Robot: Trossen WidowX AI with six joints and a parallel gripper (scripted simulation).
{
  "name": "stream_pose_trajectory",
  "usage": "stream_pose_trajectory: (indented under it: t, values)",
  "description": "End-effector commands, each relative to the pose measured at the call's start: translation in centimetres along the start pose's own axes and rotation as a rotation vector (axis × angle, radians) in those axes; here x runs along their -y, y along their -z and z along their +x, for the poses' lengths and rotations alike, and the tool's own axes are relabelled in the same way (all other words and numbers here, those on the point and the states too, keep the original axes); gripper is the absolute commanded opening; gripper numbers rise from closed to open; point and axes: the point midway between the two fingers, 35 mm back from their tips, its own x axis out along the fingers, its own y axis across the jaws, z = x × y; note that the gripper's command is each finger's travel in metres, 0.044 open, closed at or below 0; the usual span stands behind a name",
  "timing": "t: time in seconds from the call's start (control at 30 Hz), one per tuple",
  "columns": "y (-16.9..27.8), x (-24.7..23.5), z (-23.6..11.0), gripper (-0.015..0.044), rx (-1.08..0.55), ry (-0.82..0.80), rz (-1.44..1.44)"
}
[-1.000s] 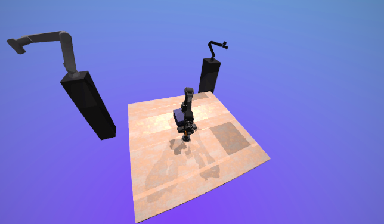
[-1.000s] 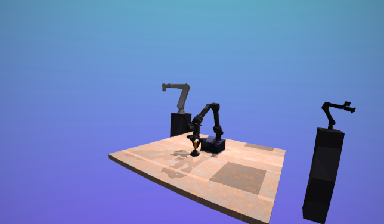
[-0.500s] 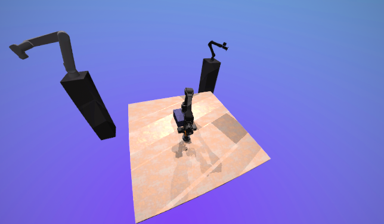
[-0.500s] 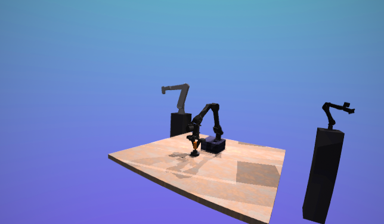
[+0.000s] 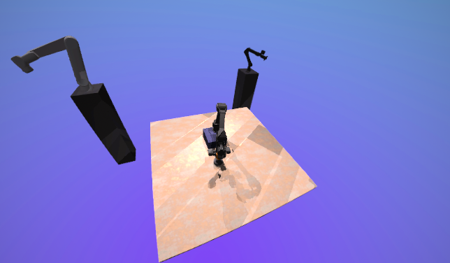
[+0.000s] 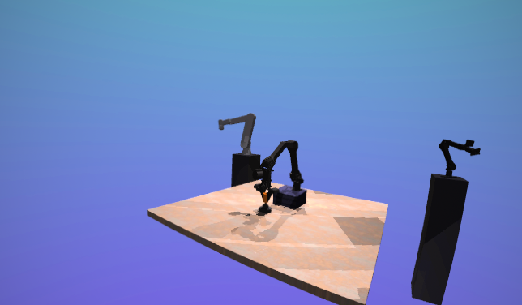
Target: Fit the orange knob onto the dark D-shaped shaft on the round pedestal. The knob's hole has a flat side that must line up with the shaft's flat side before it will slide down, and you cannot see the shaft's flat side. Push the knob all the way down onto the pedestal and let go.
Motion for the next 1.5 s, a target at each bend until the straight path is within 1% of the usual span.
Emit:
stream_pose_trajectory:
  t: [0.0,0.47,0.83,0.93,1.07,1.47]
  values:
    - [0.13,0.00,-0.25,0.0000,0.005,0.001,0.126]
    - [0.15,-0.01,0.35,0.0000,0.005,0.001,0.136]
    - [-0.09,0.06,-0.21,0.0000,0.006,0.001,0.136]
    - [-0.10,0.06,-0.22,0.0000,0.006,0.001,0.190]
    - [-0.11,0.03,-0.15,0.0000,0.006,0.001,0.335]
    - [0.21,-0.01,0.15,0.0000,0.006,0.001,0.346]
